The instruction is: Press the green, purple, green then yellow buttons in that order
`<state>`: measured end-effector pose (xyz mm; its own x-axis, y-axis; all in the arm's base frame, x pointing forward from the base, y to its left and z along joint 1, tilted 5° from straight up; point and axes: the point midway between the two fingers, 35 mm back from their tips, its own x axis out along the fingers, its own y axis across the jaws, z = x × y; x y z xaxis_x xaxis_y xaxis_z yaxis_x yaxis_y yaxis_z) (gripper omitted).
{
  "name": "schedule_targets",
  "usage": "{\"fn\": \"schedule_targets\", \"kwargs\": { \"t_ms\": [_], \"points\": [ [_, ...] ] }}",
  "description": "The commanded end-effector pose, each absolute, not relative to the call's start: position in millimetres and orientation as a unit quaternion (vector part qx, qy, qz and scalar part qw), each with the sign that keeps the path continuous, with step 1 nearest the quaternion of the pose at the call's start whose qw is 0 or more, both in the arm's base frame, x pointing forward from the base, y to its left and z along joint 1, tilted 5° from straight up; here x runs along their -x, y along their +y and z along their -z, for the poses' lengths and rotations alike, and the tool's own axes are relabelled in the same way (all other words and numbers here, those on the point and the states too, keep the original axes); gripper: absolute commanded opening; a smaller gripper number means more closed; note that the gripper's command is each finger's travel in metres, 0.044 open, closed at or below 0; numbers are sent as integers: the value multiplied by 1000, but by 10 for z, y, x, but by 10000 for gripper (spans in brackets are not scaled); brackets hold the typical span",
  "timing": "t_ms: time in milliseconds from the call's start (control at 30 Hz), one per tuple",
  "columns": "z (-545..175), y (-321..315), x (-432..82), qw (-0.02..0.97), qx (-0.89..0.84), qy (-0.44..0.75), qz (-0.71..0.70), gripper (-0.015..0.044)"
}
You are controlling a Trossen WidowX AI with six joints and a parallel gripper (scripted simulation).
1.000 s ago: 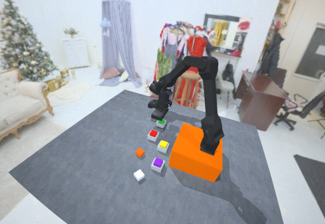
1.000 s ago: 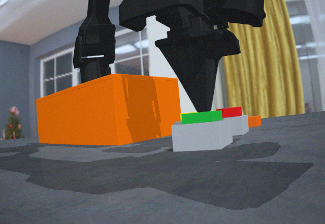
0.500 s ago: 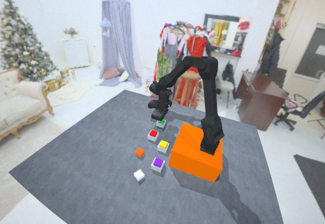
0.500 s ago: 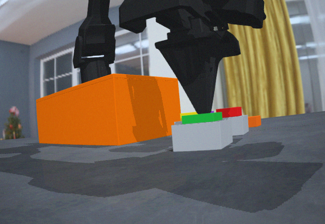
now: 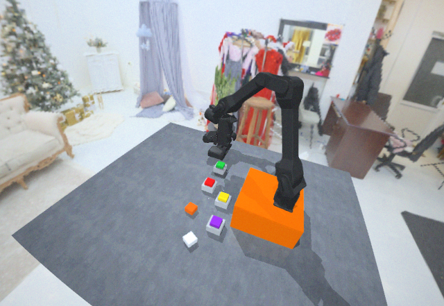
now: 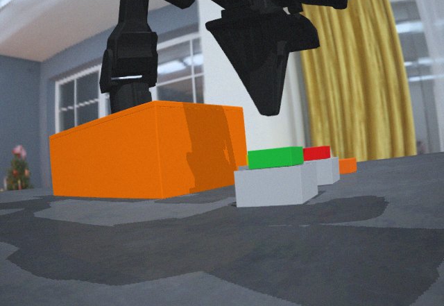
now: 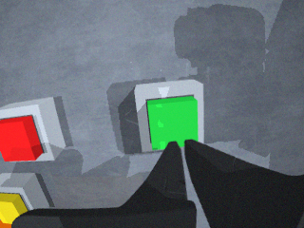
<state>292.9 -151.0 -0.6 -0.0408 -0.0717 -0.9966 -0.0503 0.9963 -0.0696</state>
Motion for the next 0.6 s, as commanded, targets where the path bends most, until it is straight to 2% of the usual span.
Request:
{"fn": "schedule_targets", "kwargs": {
  "t_ms": [0,67,267,567],
  "points": [
    [-307,-1500,-2979,695,42,718,9,20],
    [-584,-1475,-2976,695,41,717,9,20],
    [-619,-1412,-2983,696,42,717,7,20],
    [-606,-376,-2949,698,55,713,-32,20]
  ]
}}
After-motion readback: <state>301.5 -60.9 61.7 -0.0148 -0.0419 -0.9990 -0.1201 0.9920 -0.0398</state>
